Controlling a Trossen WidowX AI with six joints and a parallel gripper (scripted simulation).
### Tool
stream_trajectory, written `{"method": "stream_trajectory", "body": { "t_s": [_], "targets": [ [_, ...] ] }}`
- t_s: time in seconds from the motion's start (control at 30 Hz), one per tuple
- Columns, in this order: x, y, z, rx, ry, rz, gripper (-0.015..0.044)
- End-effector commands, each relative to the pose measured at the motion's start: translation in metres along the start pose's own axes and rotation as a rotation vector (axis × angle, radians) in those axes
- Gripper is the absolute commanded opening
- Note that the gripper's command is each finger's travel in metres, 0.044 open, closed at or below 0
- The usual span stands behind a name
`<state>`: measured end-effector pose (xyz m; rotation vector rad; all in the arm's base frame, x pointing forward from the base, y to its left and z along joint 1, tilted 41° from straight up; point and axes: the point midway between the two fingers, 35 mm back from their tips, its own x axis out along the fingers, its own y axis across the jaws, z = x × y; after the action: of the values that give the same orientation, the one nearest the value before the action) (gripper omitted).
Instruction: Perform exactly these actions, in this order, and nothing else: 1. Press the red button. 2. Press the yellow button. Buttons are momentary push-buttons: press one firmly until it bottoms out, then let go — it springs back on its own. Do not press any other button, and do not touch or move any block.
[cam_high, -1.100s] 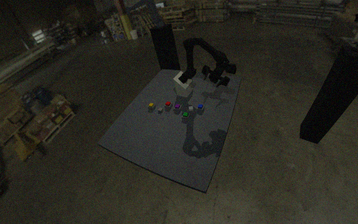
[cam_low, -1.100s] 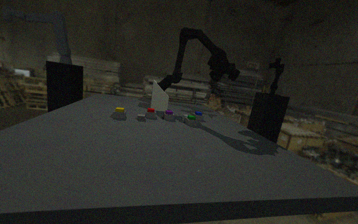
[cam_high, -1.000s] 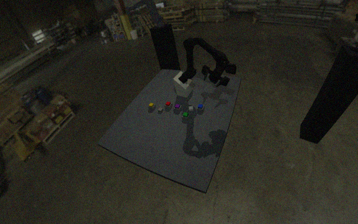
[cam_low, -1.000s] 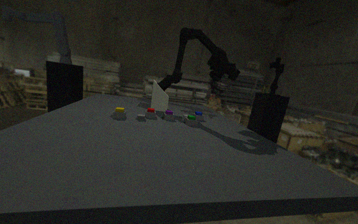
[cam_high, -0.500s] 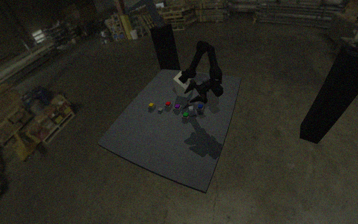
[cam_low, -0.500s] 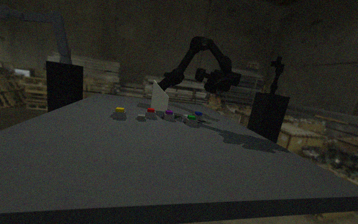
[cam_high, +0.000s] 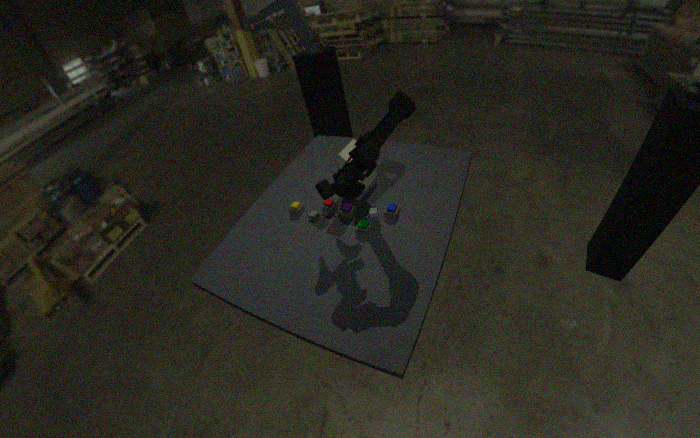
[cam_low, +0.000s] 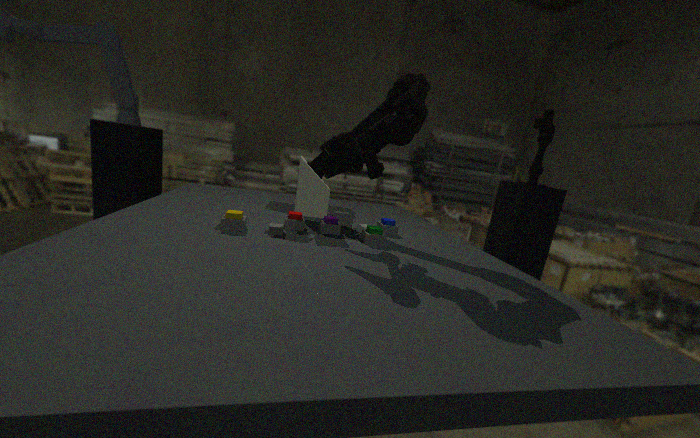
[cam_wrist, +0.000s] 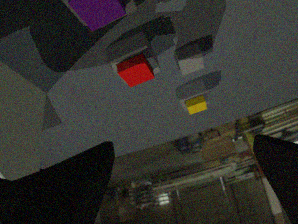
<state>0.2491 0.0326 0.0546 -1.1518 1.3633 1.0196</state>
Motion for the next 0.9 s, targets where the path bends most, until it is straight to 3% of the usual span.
{"method": "stream_trajectory", "body": {
  "t_s": [0.0,0.33,0.73,0.87],
  "targets": [
    [0.033,0.011,-0.021,0.350,-0.157,0.234,0.0400],
    [0.065,0.017,-0.058,1.124,-0.560,0.639,0.0400],
    [0.066,0.017,-0.058,1.138,-0.568,0.645,0.0400],
    [0.094,0.022,-0.030,1.139,-0.569,0.645,0.0295]
  ]
}}
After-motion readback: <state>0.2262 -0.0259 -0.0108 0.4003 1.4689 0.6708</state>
